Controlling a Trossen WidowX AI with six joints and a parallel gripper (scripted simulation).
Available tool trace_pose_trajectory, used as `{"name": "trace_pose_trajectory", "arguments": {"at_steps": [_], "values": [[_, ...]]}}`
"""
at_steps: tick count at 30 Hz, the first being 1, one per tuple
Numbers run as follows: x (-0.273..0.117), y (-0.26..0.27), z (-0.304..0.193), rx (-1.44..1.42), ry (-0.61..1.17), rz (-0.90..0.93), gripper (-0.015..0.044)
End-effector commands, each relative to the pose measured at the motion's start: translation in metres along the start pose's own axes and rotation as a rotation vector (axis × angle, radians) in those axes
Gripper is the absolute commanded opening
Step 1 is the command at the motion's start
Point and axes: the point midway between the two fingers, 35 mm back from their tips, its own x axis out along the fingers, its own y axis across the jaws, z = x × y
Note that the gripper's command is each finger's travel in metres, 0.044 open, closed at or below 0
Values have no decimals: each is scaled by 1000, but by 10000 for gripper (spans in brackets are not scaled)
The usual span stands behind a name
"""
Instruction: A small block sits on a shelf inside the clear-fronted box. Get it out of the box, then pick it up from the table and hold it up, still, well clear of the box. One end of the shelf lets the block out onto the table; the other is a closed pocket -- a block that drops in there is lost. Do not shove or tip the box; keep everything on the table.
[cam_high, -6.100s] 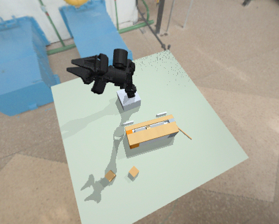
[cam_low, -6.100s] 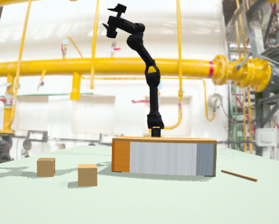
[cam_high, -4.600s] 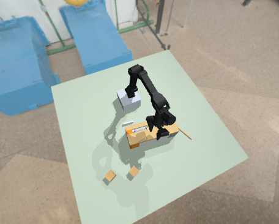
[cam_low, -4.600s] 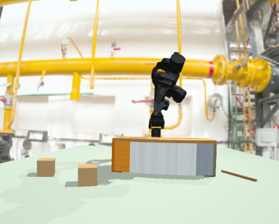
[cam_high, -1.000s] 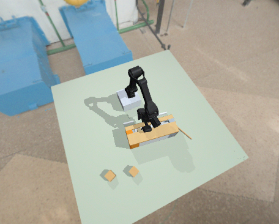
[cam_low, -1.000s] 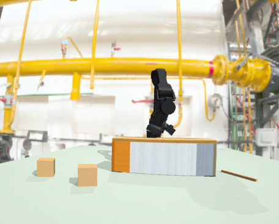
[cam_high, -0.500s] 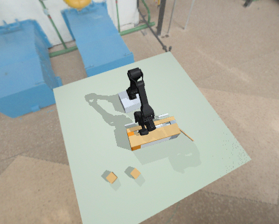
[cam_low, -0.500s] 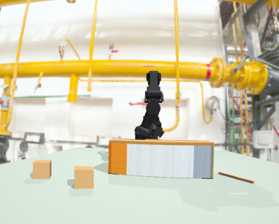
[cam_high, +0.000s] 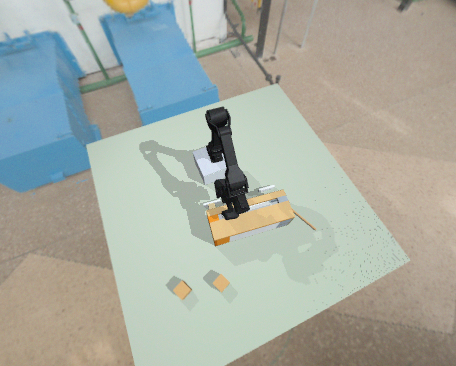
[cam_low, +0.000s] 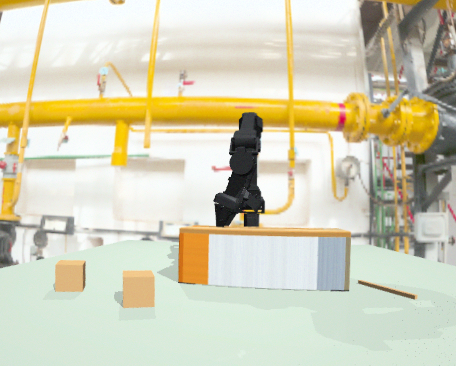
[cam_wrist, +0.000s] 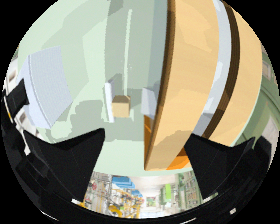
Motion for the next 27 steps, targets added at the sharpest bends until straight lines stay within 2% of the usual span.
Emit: {"name": "trace_pose_trajectory", "arguments": {"at_steps": [1, 6, 8, 11, 23, 27], "values": [[-32, -1, -9, 9, -1, -18, 400], [-28, -4, -8, 8, -1, -31, 400], [-27, -3, -9, 83, -10, -33, 348], [-27, 1, -13, 399, -52, -38, 285], [-24, 16, -29, 1727, -237, 48, 285], [-24, 19, -32, 1959, -280, 86, 285]]}}
